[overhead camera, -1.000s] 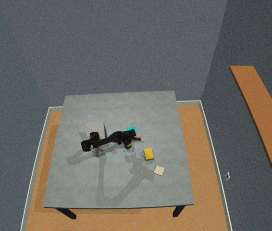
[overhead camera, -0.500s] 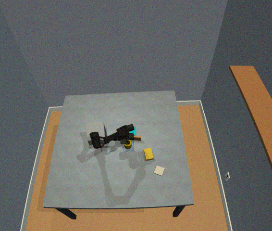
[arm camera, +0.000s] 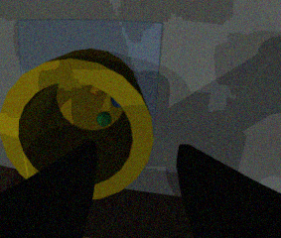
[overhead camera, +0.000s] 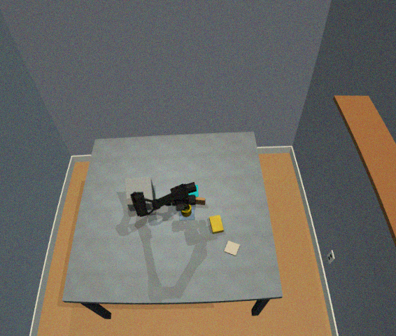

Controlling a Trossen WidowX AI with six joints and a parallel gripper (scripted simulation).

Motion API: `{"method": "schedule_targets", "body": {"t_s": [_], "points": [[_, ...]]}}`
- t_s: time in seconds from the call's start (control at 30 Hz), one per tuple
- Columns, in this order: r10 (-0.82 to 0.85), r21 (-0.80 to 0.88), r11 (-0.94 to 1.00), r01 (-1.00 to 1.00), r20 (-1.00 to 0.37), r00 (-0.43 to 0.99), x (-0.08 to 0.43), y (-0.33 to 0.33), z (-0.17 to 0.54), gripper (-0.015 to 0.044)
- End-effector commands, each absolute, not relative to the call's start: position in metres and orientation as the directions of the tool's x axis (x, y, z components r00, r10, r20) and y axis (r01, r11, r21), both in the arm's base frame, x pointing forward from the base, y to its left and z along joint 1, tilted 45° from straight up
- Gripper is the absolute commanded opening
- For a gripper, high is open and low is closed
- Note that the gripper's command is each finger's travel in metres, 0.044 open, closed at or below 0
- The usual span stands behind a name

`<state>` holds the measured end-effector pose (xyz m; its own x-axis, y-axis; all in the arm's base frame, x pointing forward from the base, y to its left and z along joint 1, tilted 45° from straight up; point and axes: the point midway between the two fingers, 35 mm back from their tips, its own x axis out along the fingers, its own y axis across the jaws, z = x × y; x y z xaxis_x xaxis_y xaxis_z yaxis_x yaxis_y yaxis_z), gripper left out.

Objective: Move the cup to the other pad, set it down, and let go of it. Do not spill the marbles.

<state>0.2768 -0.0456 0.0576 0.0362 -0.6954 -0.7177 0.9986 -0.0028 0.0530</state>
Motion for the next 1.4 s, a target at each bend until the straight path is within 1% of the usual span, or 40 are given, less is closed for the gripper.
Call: {"method": "schedule_targets", "body": {"t_s": [0.0,0.93,1.37], "points": [[-0.699,0.047,0.002,0.999,-0.715,0.036,0.276,-0.05,0.053,0.0166],[-0.702,0.048,0.002,0.999,-0.711,0.036,0.276,-0.08,0.024,0.0166],[-0.699,0.052,-0.004,0.999,-0.714,0.035,0.277,-0.079,0.026,0.008]]}}
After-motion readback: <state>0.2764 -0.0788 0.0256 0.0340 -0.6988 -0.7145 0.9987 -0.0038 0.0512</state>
